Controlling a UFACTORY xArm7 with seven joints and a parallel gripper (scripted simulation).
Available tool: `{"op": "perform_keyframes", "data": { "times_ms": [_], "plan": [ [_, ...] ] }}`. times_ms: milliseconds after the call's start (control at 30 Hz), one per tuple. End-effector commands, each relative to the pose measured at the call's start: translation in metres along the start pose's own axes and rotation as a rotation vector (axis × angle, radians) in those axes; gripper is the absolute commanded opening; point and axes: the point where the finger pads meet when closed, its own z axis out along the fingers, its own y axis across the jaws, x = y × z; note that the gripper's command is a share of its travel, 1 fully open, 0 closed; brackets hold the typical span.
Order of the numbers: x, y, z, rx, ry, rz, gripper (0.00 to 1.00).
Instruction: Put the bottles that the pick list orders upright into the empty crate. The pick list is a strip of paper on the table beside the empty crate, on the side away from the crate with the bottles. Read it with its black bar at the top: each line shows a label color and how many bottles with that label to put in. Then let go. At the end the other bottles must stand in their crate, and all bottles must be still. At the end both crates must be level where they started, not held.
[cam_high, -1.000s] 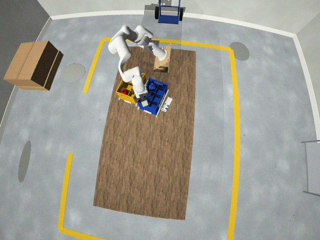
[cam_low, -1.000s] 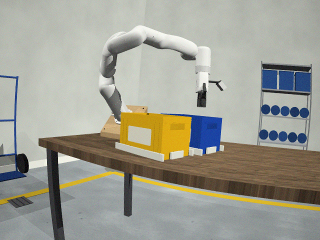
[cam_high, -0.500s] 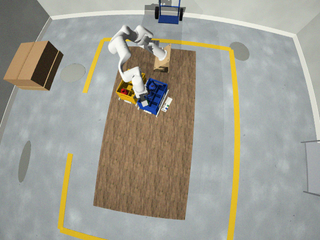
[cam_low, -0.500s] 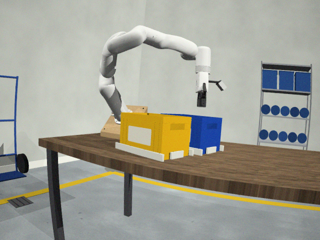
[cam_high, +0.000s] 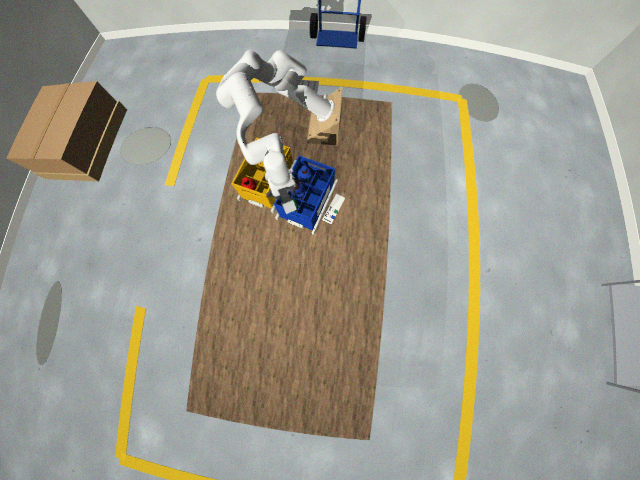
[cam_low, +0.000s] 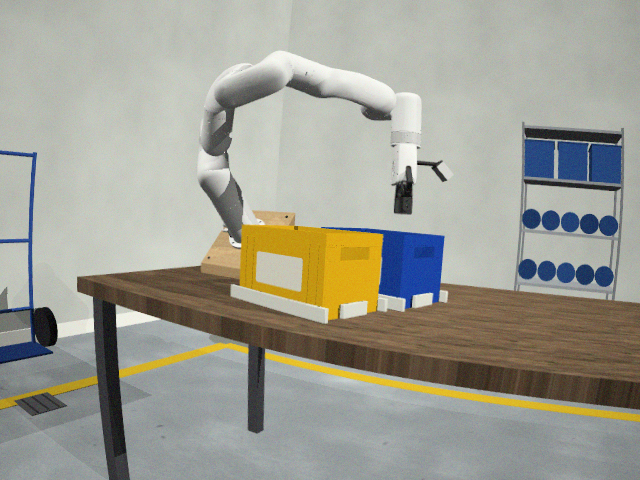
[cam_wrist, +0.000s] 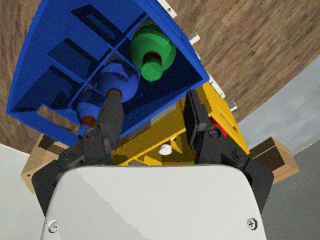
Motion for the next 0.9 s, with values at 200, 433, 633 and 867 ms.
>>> {"op": "perform_keyframes", "data": {
  "times_ms": [200,433,633,867],
  "plan": [
    [0.001,0.0,-0.002,-0.001,0.005,-0.001,0.65],
    [-0.001,-0.03,-0.01,0.0,0.005,-0.001,0.65],
    [0.0,-0.059,-0.018,0.0,0.005,-0.001,0.65],
    [0.001,-0.083,-0.025,0.0,0.005,-0.001,0.65]
  ]
}}
